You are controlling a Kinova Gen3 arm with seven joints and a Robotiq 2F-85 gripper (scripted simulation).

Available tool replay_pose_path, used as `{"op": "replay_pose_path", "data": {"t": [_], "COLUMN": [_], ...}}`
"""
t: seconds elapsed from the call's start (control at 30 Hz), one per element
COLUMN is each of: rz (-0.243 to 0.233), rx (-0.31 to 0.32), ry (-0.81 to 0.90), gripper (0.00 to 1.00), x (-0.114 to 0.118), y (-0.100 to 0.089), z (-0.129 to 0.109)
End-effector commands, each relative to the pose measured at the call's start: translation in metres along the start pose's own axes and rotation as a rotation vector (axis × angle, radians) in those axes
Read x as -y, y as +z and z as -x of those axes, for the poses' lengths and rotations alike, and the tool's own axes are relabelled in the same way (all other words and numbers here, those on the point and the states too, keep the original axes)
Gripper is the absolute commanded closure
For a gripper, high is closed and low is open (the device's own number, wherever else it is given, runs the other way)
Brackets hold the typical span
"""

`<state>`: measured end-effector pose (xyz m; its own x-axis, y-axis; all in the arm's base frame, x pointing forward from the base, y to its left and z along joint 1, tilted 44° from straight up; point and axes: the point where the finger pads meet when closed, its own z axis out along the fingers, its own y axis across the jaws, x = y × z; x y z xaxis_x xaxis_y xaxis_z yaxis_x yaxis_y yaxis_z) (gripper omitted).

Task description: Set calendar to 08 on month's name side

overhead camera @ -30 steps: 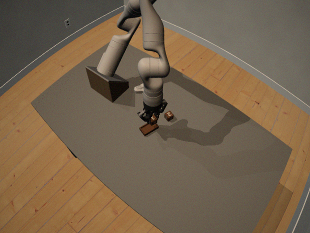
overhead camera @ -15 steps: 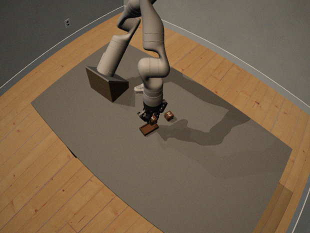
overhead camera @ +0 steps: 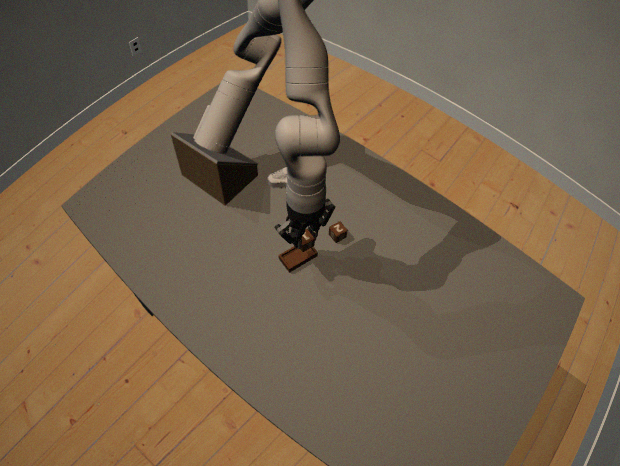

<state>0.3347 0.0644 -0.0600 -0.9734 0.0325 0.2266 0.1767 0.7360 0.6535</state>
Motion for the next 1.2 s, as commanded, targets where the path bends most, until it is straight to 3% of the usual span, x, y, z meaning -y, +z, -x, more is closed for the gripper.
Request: {"op": "replay_pose_path", "data": {"t": [0.0,1.17], "rz": [0.000,0.000], "rx": [0.001,0.001], "ry": [0.000,0.000], "gripper": [0.72,0.72], "x": [0.000,0.000], "y": [0.001,0.023], "z": [0.000,0.000]}}
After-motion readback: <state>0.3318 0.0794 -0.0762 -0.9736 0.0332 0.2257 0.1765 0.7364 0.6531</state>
